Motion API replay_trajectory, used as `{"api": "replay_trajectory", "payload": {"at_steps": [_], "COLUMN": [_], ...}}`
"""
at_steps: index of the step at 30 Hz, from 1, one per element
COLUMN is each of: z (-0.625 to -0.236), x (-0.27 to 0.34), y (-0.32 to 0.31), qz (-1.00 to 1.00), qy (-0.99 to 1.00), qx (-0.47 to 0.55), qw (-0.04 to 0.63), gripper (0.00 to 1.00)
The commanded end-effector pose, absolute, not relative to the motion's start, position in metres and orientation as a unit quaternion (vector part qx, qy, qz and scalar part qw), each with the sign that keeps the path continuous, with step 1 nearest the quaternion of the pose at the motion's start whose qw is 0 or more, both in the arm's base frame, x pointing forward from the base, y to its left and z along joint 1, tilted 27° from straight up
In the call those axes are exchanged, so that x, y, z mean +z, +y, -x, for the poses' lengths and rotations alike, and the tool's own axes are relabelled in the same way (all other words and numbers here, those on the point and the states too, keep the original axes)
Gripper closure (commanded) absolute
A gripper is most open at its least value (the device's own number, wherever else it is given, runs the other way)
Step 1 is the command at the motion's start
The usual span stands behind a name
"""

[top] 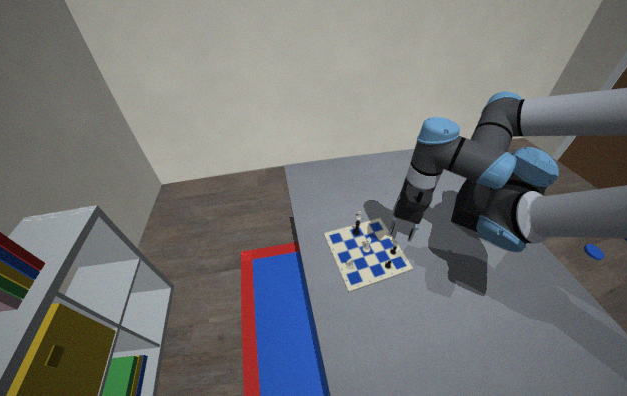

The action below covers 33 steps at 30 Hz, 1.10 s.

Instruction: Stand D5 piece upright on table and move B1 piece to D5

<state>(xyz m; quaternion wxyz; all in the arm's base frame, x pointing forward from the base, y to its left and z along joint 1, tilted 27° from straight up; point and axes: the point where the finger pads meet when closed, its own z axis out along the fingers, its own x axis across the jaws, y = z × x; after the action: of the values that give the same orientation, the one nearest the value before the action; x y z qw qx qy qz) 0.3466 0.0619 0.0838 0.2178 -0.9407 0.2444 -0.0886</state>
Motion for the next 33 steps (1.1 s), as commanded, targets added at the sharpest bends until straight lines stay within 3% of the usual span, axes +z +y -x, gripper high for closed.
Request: {"api": "replay_trajectory", "payload": {"at_steps": [1, 5, 6, 33], "z": [-0.3463, -0.3463, -0.3463, -0.3463], "x": [0.0840, 0.0840, 0.0840, 0.0840], "y": [0.0621, 0.0621, 0.0621, 0.0621], "qz": [0.942, 0.942, 0.942, 0.942], "qy": [0.240, 0.240, 0.240, 0.240], "qx": [-0.090, -0.090, -0.090, -0.090], "qw": [0.218, 0.218, 0.218, 0.218], "gripper": [0.00, 0.00, 0.32, 0.32]}}
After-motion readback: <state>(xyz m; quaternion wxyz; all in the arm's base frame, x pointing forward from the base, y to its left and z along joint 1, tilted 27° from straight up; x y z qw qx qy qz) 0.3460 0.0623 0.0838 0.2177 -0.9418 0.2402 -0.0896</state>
